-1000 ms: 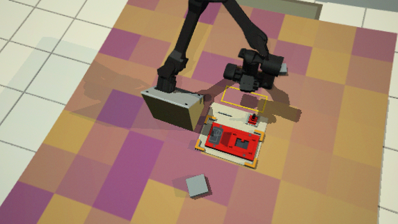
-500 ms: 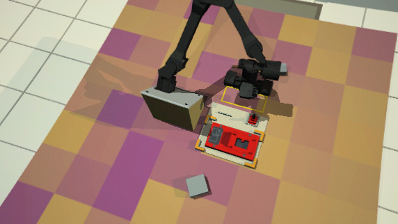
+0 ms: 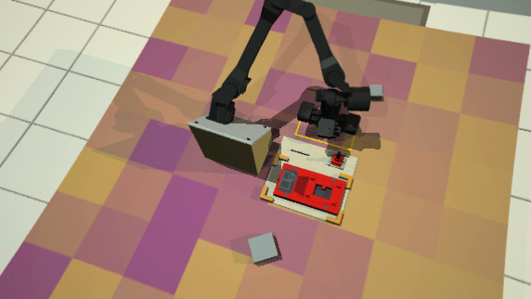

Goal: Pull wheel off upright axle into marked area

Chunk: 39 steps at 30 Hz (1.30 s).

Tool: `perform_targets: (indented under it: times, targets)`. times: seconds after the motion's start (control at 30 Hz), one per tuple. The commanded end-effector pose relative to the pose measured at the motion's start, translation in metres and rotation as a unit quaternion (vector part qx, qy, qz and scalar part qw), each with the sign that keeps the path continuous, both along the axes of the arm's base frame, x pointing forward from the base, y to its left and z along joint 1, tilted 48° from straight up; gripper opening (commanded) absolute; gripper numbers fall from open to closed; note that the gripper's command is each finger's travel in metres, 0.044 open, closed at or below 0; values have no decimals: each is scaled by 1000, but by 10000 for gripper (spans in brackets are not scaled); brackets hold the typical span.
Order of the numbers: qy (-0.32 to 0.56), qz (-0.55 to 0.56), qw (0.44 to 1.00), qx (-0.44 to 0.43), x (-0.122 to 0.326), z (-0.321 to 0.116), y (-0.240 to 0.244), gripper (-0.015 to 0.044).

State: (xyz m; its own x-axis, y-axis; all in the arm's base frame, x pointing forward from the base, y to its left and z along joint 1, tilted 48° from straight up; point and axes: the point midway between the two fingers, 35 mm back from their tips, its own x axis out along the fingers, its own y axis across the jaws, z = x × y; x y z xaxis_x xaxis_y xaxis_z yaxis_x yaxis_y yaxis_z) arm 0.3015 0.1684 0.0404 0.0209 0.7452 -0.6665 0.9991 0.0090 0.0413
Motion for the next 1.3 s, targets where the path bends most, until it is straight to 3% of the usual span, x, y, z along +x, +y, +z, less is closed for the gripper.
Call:
perform_targets:
  times: [0.0,0.17,0.47,0.67,0.8,1.27]
  targets:
    - [0,2,1000,0,0,0,0,158]
    - [0,1,1000,0,0,2,-2,289]
    - [1,-3,1000,-3,-1,40,-45,300]
    - [2,-3,1000,-8,-51,35,-87,440]
    - [4,-3,1000,-5,-82,38,-105,440]
    - [4,-3,1000,-5,-82,38,-105,440]
